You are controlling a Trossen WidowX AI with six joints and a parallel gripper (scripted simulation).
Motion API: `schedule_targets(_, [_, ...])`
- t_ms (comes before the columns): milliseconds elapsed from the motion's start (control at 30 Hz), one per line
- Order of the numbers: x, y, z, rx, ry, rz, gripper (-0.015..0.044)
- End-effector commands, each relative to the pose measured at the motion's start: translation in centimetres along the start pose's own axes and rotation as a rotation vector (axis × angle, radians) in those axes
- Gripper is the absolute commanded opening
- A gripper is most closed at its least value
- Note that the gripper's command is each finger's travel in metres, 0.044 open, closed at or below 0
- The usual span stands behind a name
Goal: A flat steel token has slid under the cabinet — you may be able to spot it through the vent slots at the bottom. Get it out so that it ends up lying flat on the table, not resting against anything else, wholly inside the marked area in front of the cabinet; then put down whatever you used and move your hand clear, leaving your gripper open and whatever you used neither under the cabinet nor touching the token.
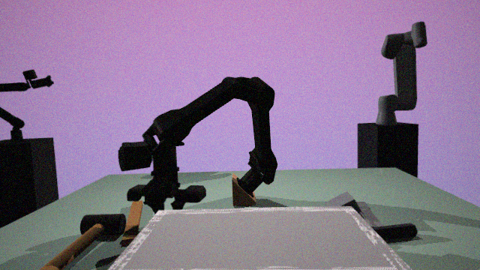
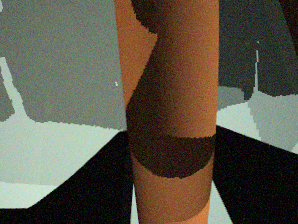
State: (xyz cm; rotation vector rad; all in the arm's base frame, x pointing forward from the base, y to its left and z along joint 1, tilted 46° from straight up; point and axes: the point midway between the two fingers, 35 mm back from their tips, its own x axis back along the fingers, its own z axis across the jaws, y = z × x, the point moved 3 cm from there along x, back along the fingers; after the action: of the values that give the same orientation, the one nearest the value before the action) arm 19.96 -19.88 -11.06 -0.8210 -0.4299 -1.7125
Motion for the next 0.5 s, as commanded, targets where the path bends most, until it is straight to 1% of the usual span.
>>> schedule_targets(0, [0.03,0.01,0.01,0.033,0.000,-0.001,0.0000])
schedule_targets(467, [0.02,0.01,0.04,0.145,0.000,-0.001,0.0000])
